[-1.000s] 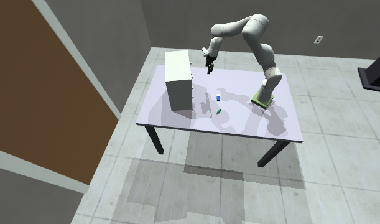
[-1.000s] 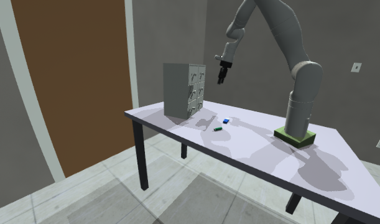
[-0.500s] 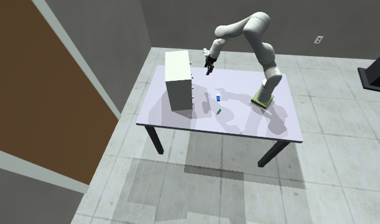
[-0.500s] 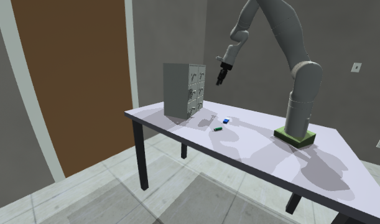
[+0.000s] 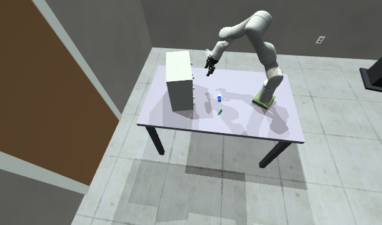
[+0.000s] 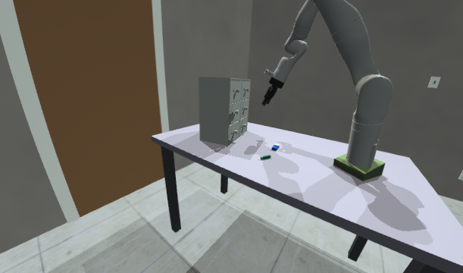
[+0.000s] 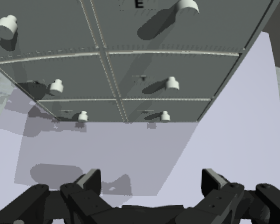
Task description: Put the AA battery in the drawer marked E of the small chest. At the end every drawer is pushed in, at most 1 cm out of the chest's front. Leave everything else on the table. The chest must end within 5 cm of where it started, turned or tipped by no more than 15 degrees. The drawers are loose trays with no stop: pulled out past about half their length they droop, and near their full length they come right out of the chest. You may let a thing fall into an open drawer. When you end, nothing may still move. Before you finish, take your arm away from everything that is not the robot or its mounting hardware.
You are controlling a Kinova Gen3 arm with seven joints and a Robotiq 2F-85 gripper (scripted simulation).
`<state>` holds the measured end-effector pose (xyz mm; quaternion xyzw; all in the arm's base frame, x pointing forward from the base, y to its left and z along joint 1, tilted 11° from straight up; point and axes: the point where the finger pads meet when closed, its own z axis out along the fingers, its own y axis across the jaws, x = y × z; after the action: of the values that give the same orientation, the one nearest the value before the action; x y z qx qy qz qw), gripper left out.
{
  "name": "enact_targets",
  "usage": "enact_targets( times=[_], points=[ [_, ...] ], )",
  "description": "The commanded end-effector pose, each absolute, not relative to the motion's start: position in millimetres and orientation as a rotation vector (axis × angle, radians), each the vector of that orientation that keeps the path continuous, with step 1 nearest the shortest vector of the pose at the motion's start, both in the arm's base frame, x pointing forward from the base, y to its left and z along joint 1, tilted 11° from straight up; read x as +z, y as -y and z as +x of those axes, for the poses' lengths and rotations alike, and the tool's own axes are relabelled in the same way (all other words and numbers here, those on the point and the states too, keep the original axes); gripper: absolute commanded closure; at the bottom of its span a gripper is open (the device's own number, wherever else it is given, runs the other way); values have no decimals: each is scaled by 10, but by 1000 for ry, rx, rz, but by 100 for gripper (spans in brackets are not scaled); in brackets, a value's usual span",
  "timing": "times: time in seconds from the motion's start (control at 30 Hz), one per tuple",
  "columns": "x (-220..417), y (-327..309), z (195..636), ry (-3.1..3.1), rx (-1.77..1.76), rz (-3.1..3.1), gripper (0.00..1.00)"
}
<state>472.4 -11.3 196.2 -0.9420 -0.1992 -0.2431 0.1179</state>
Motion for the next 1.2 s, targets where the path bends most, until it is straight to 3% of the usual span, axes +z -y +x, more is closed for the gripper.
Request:
enact_targets(
  times=[0.0, 1.17],
  points=[
    [1941, 139, 4710, 565, -728, -2750, 0],
    [1798, 57, 4836, 522, -984, -2637, 0]
  ],
)
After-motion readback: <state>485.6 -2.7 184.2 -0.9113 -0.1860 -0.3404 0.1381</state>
